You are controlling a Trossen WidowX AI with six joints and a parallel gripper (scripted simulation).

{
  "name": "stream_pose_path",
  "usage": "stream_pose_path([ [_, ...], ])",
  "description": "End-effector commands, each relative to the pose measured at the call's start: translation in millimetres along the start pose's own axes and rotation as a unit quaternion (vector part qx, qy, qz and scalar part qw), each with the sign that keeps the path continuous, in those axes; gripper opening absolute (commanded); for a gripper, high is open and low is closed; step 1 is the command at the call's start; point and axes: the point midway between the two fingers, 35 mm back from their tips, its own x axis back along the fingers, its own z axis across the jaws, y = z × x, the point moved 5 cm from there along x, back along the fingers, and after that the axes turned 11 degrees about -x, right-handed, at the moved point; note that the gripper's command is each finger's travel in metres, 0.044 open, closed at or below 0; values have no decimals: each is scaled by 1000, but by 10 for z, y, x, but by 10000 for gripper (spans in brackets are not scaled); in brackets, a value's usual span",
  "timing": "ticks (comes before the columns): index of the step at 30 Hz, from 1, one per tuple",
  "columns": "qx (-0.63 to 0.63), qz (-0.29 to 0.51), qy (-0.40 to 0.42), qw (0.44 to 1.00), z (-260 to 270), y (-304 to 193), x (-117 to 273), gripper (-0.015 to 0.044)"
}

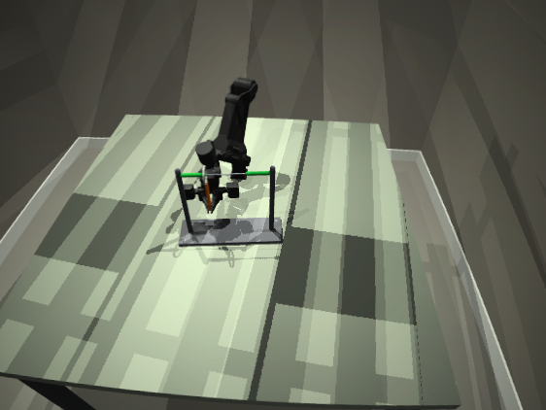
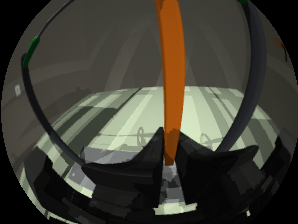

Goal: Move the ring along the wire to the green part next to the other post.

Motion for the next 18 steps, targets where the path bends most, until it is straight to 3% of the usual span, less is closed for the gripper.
stream_pose_path([
  [1,5,12,-3,1000,51,30,37,-150],
  [18,13,16,-2,1000,208,4,42,-150],
])
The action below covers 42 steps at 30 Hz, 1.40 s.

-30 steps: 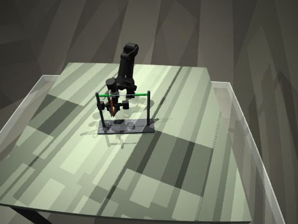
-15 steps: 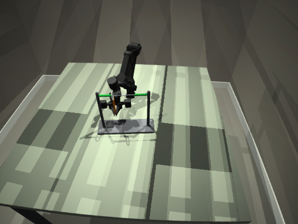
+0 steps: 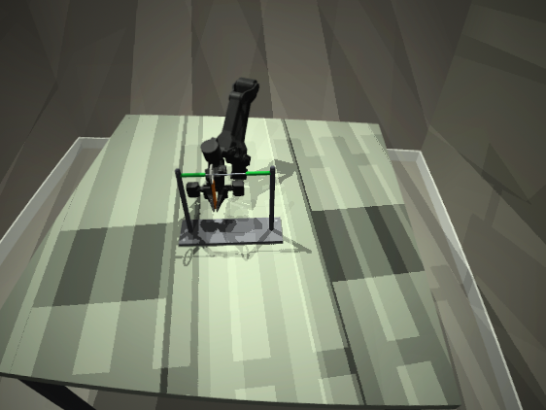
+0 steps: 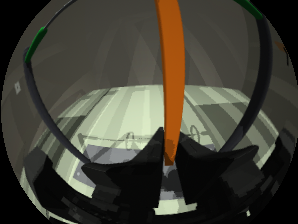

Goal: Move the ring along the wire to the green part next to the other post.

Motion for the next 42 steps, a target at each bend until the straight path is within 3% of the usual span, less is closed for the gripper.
stream_pose_path([
  [1,4,1,-1,1000,32,-14,4,-150],
  [42,-13,3,6,1000,459,-107,-6,-150],
])
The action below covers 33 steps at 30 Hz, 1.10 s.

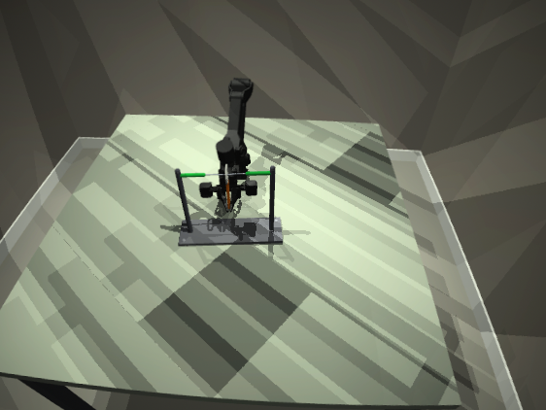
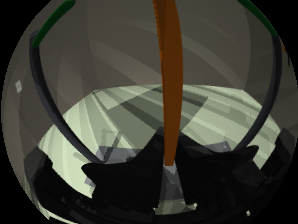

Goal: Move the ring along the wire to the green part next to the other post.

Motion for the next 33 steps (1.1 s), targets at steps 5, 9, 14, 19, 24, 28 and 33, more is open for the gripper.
stream_pose_path([
  [5,-21,1,1,1000,115,-37,3,-150],
  [9,-28,1,2,1000,172,-44,1,-150],
  [14,-34,1,4,999,235,-49,0,-150],
  [19,-34,2,5,999,286,-53,-2,-150],
  [24,-31,2,6,1000,327,-56,-3,-150],
  [28,-26,2,6,1000,355,-60,-4,-150],
  [33,-19,2,7,1000,388,-65,-5,-150],
])
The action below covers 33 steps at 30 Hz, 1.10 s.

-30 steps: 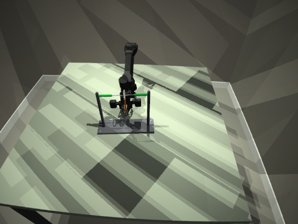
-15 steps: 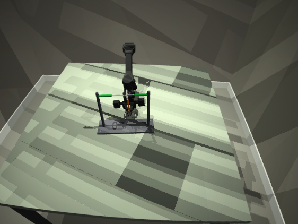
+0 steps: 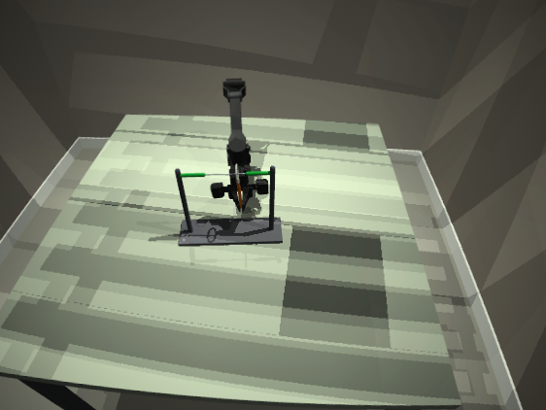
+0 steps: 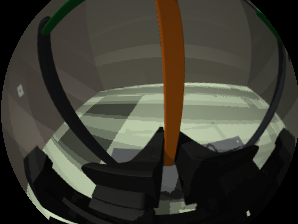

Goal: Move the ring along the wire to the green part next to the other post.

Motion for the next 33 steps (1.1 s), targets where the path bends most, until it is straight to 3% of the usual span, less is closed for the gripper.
stream_pose_path([
  [1,7,0,-1,1000,26,-1,-3,-150],
  [22,20,2,2,1000,193,-38,-9,-150],
  [33,19,44,-3,999,310,-30,94,-150],
])
